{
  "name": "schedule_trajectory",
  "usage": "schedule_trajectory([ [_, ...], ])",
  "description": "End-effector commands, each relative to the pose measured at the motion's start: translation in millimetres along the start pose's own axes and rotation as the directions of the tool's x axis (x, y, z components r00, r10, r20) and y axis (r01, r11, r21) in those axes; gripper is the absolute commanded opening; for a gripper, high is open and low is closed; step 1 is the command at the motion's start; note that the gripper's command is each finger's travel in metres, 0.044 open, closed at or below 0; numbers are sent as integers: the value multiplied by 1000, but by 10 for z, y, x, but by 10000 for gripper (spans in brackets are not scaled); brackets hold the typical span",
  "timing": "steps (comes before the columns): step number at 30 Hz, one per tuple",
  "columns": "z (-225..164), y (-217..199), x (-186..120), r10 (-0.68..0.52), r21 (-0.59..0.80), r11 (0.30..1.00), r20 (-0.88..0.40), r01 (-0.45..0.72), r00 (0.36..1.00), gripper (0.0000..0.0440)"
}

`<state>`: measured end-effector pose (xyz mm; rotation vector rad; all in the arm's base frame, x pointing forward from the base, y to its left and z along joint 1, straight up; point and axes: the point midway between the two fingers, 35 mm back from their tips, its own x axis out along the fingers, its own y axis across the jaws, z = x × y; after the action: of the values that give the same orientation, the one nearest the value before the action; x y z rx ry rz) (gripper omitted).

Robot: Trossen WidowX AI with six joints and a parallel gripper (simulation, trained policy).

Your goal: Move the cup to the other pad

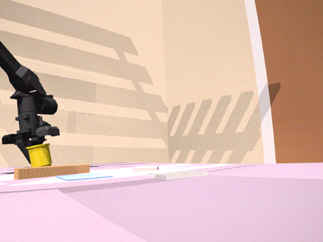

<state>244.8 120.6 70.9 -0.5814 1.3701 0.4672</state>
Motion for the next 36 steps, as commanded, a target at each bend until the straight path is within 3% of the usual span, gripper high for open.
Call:
schedule_trajectory([
  [1,-17,-6,27,-10,12,1000,13,10,1000,25],
  [9,-22,-17,70,-11,34,999,48,10,999,60],
  [14,41,-32,15,-7,53,999,99,2,995,140],
  [36,-52,-4,-369,31,86,995,224,-52,974,222],
])
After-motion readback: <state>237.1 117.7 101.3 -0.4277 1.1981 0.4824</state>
